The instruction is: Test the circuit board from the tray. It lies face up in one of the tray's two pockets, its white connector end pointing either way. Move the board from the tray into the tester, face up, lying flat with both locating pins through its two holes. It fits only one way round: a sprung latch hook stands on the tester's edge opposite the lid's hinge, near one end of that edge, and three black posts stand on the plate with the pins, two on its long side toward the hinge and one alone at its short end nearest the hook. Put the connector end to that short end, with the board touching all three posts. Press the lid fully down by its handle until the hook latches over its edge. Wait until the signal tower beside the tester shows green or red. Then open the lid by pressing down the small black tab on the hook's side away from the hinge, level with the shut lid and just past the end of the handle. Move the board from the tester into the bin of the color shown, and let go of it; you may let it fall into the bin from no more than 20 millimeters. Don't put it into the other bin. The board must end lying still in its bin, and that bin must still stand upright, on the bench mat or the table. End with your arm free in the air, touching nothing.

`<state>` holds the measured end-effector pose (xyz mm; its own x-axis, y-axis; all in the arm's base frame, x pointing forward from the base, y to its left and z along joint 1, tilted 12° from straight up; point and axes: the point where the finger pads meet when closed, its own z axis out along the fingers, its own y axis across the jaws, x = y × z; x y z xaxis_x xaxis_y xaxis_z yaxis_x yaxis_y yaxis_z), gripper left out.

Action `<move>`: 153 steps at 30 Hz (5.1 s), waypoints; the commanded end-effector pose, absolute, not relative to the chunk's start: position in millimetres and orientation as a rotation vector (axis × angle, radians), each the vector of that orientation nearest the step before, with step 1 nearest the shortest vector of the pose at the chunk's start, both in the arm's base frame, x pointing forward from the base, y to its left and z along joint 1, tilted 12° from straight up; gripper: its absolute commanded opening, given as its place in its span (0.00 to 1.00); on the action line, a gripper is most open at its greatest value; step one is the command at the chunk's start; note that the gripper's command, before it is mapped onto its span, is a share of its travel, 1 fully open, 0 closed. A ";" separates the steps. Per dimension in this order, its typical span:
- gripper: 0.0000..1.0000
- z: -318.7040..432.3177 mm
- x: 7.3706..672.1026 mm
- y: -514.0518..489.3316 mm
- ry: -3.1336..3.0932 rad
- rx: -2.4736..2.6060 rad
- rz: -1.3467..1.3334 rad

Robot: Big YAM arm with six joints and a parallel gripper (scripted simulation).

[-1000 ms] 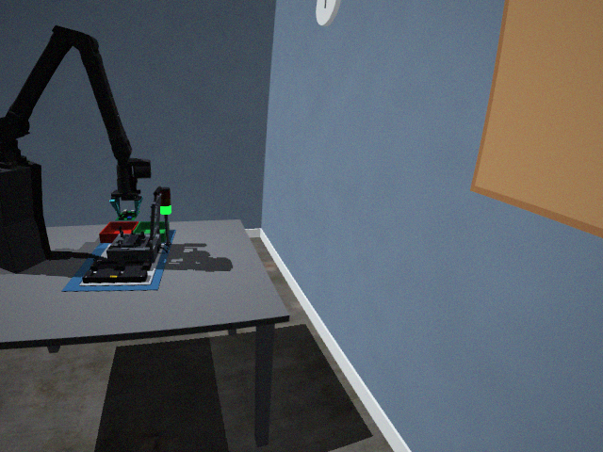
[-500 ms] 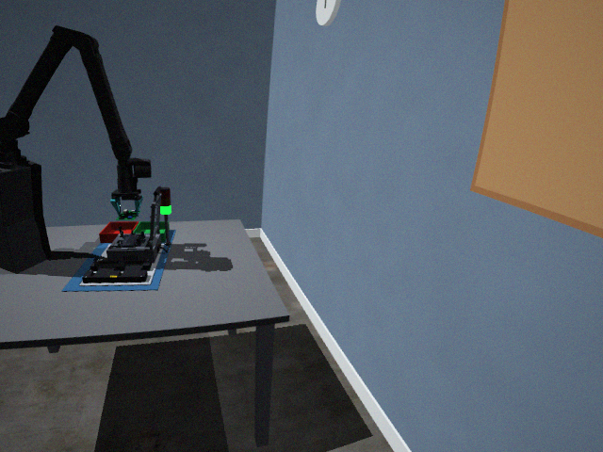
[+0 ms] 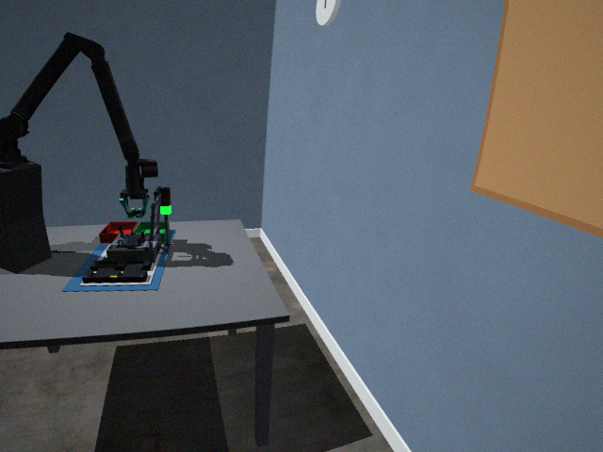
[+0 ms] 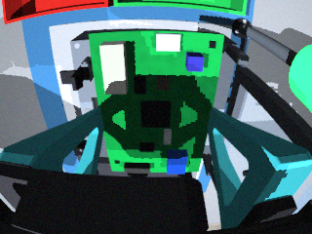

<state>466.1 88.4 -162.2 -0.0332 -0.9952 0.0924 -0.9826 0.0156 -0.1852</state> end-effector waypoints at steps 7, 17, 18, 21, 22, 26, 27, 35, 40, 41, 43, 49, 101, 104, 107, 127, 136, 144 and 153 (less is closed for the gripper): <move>0.72 -184.6 491.0 151.8 2.212 -2.114 -0.302; 0.72 -200.8 510.4 190.2 2.230 -2.093 -0.303; 0.72 -202.3 510.9 197.9 2.223 -2.099 -0.303; 0.72 -206.3 512.3 216.4 2.208 -2.111 -0.301; 0.72 -207.4 513.4 219.7 2.208 -2.111 -0.301; 0.72 -210.6 516.5 229.4 2.207 -2.111 -0.300; 0.72 -211.2 517.1 231.0 2.207 -2.111 -0.300; 0.72 -217.5 514.1 217.6 2.239 -2.101 -0.296; 0.72 -217.3 513.4 221.0 2.230 -2.109 -0.296; 0.72 -217.3 513.4 221.0 2.230 -2.109 -0.296; 0.72 -217.3 513.4 221.0 2.230 -2.109 -0.296; 0.72 -217.3 513.4 221.0 2.230 -2.109 -0.296; 0.72 -218.4 512.3 220.1 2.230 -2.108 -0.296; 0.72 -219.3 511.3 219.4 2.229 -2.107 -0.297; 0.72 -219.0 513.4 220.1 2.225 -2.102 -0.299; 0.72 -222.8 511.1 216.4 2.228 -2.104 -0.299; 0.72 -222.4 513.6 216.9 2.226 -2.101 -0.300; 0.72 -223.7 511.7 215.8 2.227 -2.102 -0.299; 0.72 -223.7 511.6 215.8 2.227 -2.103 -0.299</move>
